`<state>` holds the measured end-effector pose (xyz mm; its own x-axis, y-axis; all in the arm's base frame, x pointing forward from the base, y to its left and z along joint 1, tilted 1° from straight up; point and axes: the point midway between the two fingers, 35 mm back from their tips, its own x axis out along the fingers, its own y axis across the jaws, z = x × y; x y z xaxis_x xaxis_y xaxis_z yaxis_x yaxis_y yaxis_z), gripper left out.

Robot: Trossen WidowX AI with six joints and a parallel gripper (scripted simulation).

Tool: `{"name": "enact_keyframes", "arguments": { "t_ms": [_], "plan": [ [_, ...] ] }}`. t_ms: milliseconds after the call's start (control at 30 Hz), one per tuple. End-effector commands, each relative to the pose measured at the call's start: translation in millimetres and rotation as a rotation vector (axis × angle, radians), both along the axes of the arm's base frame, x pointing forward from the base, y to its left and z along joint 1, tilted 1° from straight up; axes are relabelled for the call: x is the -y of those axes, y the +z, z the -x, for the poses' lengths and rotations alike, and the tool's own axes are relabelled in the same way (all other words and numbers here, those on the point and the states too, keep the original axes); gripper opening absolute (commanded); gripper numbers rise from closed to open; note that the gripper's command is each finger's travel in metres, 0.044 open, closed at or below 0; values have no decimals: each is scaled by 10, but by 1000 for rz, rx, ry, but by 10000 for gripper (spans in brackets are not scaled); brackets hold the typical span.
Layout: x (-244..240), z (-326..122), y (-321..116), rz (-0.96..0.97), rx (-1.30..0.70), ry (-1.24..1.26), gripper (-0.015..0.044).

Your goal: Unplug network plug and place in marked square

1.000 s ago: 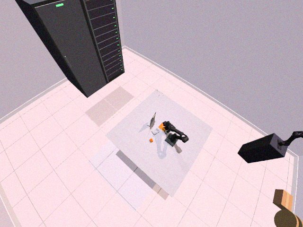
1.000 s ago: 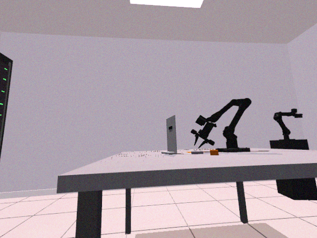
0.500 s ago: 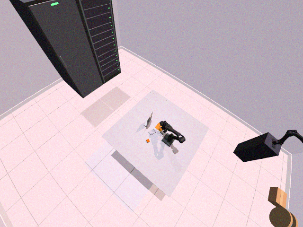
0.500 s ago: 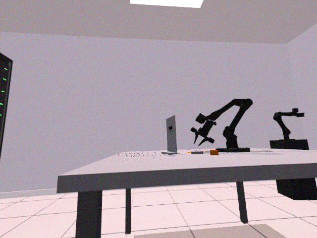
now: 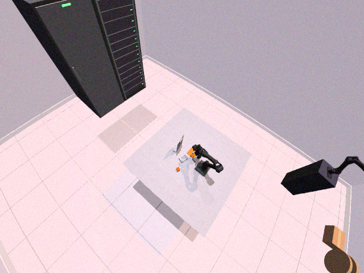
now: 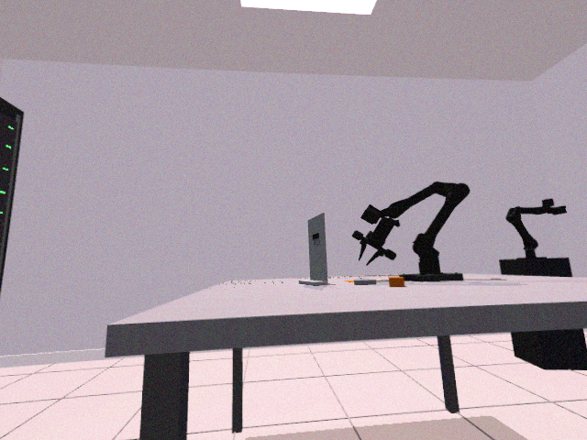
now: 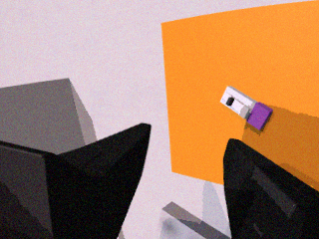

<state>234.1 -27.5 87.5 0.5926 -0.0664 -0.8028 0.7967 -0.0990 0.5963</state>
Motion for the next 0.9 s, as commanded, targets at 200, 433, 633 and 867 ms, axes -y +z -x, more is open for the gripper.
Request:
{"name": "enact_keyframes", "arguments": {
  "t_ms": [200,433,633,867],
  "plan": [
    [1,0,154,3,6,3,156],
    [0,13,251,3,6,3,156],
    [-1,29,334,4,6,3,156],
    [-3,52,431,4,6,3,156]
  ]
}}
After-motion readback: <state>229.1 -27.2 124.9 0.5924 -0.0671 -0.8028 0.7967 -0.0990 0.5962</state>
